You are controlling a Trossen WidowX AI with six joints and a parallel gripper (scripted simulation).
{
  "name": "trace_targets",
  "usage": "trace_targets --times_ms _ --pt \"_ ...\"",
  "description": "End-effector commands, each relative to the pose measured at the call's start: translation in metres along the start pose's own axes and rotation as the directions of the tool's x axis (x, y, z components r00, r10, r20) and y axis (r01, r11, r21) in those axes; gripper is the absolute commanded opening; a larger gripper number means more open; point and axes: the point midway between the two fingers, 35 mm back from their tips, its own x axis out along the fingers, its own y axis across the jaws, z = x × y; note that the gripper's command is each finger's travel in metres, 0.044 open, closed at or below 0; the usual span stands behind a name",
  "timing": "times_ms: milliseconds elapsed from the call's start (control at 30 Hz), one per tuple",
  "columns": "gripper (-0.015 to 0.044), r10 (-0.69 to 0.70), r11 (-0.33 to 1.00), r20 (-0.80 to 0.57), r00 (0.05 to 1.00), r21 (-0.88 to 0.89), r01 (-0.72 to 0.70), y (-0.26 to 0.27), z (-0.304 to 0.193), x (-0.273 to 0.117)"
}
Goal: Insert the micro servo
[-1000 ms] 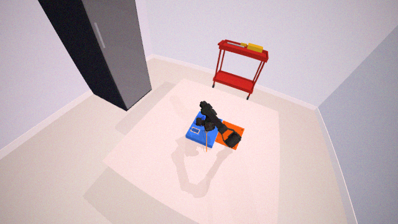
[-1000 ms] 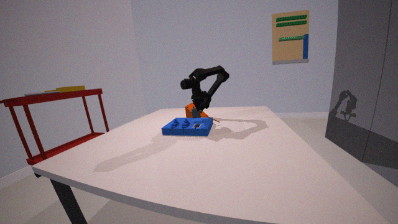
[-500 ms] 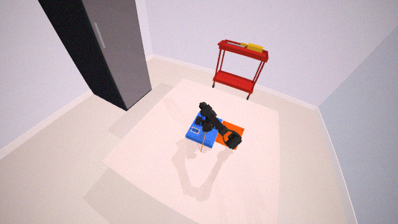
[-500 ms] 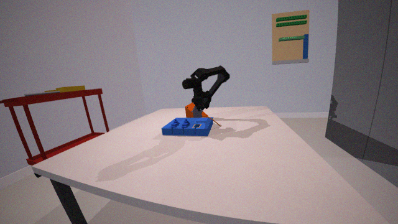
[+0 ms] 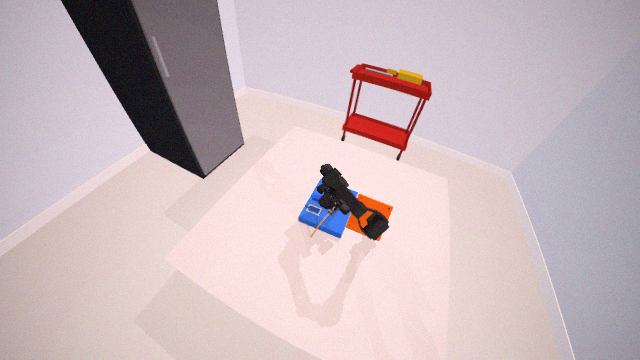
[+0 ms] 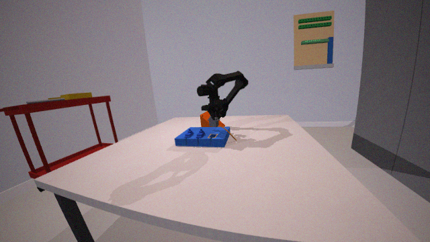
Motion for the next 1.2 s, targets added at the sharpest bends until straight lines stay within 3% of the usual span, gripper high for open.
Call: trace_targets --times_ms 0,333,700,967,1167 --pt "0.0 0.0 0.989 0.003 1.0 0.151 0.0 0.0003 0.0005 -0.0003" --pt "0.0 0.0 0.88 0.003 1.0 0.475 -0.001 0.0003 0.0005 -0.0004" --pt "0.0 0.0 0.643 0.003 1.0 0.766 -0.002 0.0003 0.0006 -0.0004" --pt "0.0 0.0 0.417 0.003 1.0 0.909 -0.003 0.0003 0.0006 -0.0004" --pt "0.0 0.0 0.396 0.003 1.0 0.918 -0.003 0.0003 0.0006 -0.0004"
